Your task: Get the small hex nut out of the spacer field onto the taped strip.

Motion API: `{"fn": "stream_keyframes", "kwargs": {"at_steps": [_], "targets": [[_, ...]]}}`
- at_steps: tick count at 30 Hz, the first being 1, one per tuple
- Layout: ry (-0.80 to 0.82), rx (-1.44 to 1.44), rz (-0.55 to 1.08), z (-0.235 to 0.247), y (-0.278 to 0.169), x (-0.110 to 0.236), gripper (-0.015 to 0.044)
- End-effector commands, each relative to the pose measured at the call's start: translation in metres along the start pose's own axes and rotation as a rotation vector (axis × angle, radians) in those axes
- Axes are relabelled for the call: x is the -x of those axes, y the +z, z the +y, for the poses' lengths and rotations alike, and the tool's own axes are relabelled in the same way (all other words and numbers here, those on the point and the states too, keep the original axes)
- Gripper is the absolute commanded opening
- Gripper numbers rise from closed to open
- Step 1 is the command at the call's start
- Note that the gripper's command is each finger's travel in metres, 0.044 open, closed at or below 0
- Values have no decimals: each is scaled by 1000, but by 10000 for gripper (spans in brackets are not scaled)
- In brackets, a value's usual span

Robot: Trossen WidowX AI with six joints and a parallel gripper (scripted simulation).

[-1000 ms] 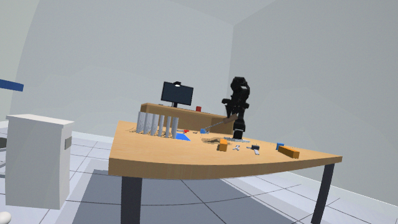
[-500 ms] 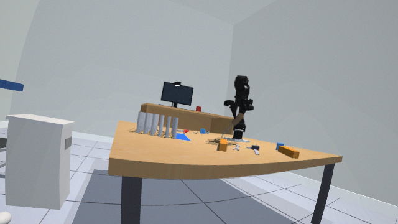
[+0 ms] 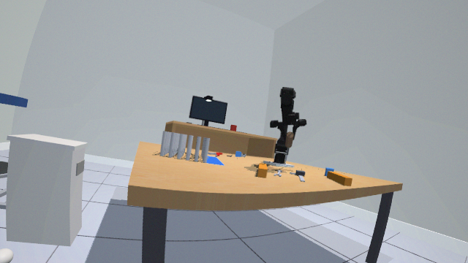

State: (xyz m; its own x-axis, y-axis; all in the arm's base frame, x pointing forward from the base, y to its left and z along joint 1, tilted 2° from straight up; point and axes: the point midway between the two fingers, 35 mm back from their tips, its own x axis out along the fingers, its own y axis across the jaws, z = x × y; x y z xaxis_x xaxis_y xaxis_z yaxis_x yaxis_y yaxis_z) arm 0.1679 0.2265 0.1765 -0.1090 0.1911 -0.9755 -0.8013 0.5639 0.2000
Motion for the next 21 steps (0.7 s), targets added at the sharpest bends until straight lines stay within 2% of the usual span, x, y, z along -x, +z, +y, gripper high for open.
{"fn": "stream_keyframes", "kwargs": {"at_steps": [1, 21], "targets": [[52, -121, 4, 14, 5, 1, 0], [246, -733, 153, 72, 21, 2, 0]]}}
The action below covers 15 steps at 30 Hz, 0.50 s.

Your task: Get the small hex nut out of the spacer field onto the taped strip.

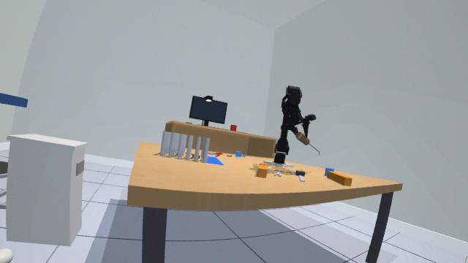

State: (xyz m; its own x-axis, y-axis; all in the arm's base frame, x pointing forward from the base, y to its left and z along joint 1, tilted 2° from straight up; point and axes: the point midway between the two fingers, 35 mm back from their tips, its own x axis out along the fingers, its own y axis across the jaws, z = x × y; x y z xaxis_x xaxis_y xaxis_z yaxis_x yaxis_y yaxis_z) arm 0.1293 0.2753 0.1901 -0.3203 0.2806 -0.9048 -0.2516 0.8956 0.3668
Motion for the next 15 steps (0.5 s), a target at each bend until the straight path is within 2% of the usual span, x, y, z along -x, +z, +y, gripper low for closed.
{"fn": "stream_keyframes", "kwargs": {"at_steps": [1, 9, 15], "targets": [[34, -124, 42, 14, -6, -1, 0], [65, -370, 130, 34, -17, -4, 0], [67, -391, 138, 36, -18, -4, 0]]}}
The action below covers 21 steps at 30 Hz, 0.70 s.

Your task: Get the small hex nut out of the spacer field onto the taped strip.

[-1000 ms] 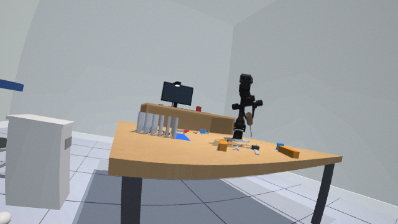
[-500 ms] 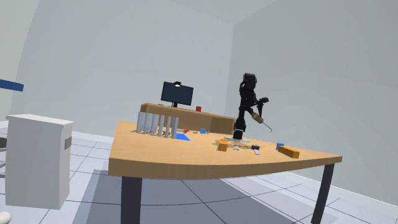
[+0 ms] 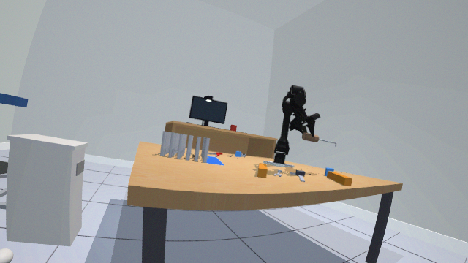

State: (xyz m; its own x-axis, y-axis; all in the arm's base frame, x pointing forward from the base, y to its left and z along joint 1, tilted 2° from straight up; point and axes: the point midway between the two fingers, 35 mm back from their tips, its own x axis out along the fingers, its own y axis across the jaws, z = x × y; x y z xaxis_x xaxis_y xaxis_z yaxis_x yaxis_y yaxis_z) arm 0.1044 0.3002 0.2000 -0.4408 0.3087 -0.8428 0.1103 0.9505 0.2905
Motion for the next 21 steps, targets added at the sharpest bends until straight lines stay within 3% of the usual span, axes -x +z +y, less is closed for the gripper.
{"fn": "stream_keyframes", "kwargs": {"at_steps": [1, 21], "targets": [[9, -18, 12, 3, -3, 1, 0], [10, -18, 12, 3, 6, -11, 0]]}}
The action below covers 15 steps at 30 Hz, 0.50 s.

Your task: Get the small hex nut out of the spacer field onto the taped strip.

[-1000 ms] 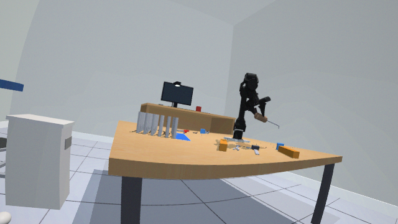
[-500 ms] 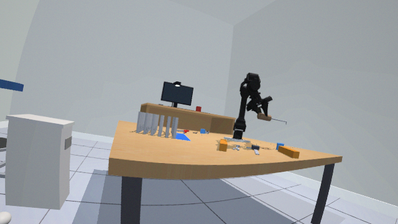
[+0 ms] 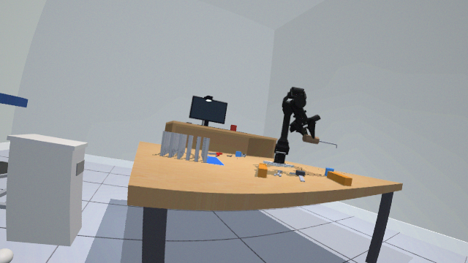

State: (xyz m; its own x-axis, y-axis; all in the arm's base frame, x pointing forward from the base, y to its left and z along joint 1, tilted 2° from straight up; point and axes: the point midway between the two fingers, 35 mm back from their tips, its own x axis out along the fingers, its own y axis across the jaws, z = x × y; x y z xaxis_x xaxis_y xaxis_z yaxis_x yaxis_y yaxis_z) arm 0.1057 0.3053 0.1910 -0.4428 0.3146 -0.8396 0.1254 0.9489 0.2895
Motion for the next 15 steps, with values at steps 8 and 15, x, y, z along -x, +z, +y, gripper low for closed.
{"fn": "stream_keyframes", "kwargs": {"at_steps": [8, 15], "targets": [[3, -4, 9, 0, 4, -8, 0], [3, -4, 9, -1, 7, -13, 0]]}}
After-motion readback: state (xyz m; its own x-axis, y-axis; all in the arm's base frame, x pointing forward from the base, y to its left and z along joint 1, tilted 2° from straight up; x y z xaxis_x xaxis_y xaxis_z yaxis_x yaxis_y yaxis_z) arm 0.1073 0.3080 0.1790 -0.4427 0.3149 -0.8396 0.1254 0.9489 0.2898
